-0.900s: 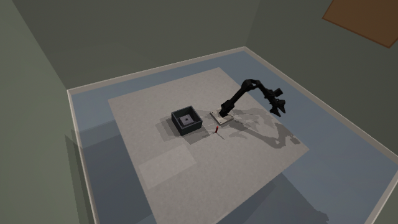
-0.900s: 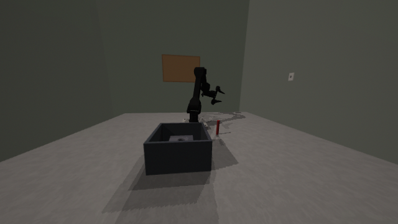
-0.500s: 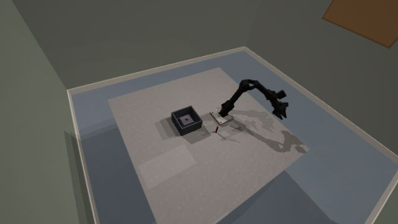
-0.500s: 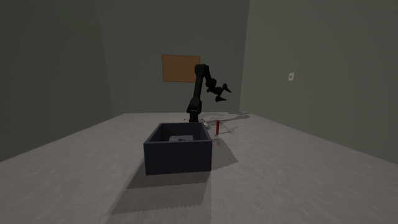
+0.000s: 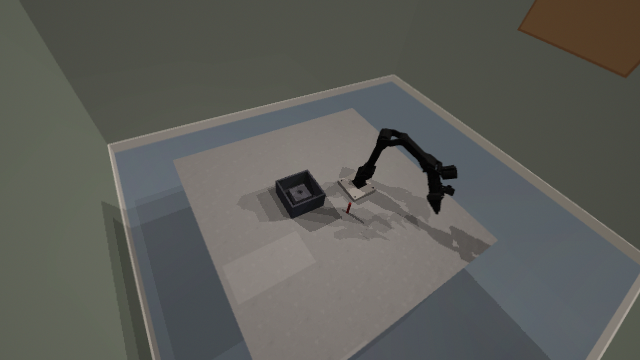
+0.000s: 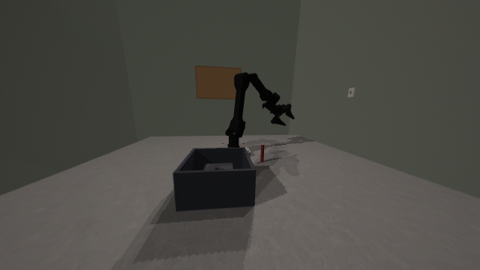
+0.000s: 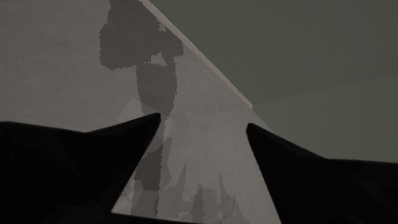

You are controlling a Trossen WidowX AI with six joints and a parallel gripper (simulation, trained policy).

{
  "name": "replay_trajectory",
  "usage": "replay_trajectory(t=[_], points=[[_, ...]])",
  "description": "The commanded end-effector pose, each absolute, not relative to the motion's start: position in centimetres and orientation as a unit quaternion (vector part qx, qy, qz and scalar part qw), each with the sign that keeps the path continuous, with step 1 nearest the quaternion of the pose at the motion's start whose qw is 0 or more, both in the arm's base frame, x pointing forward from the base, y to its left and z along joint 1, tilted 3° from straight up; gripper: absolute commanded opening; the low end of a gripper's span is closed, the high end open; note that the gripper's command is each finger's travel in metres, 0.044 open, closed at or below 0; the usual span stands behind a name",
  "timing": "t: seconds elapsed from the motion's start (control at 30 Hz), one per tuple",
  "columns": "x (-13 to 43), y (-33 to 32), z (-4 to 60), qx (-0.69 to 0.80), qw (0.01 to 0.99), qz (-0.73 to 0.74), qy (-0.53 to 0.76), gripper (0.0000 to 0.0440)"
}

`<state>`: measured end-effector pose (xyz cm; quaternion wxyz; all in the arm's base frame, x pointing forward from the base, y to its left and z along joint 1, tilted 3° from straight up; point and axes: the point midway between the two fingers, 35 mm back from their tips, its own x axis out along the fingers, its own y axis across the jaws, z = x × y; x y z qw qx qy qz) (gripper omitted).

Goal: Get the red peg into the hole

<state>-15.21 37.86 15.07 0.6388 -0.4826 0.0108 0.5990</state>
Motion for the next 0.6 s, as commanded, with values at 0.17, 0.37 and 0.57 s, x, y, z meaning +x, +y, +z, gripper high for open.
replay_trajectory(t=[0.17,0.37,0.57], points=[[-8.3,36.7,14.0,-0.461,0.679,0.554,0.138,0.044],[-3.9,35.1,13.5,-0.432,0.709,0.509,0.226,0.044],[-0.1,33.2,13.2,-0.396,0.736,0.456,0.306,0.044]])
